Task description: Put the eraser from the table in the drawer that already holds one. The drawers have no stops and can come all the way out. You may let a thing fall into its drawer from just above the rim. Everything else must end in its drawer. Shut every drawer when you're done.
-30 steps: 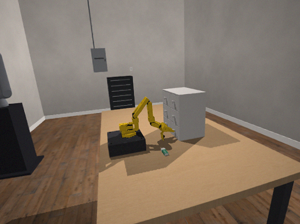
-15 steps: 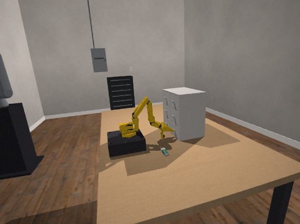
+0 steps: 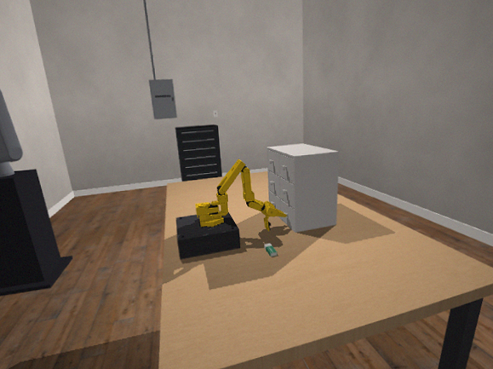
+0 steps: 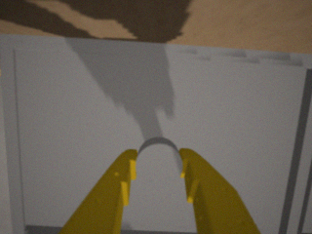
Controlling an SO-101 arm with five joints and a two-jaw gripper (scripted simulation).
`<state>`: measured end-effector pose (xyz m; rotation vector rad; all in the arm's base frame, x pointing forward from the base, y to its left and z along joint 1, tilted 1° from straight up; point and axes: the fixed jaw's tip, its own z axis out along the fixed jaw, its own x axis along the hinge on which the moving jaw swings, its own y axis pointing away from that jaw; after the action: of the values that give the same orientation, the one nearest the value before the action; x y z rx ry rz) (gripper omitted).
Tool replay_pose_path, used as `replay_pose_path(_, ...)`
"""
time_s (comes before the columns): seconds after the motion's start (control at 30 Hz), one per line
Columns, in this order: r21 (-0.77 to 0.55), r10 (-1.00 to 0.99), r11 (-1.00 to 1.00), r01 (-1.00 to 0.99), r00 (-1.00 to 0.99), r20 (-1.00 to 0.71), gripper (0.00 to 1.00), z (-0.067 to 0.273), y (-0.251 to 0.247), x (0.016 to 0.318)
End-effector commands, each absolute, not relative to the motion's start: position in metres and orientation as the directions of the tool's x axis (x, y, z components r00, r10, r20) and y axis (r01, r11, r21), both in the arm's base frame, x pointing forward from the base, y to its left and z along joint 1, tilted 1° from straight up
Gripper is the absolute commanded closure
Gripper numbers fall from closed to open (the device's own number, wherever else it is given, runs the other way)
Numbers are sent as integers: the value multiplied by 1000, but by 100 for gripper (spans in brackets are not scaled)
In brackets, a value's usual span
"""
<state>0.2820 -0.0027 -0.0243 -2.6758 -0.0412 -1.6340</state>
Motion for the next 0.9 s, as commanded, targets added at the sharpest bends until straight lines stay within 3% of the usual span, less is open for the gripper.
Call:
replay_pose_path(0.0,8,15,-1000,17,475,880,100,-30,-5,279)
replay_pose_path(0.87,-1,6,-1000,14,475,880,100,-25,-4,272)
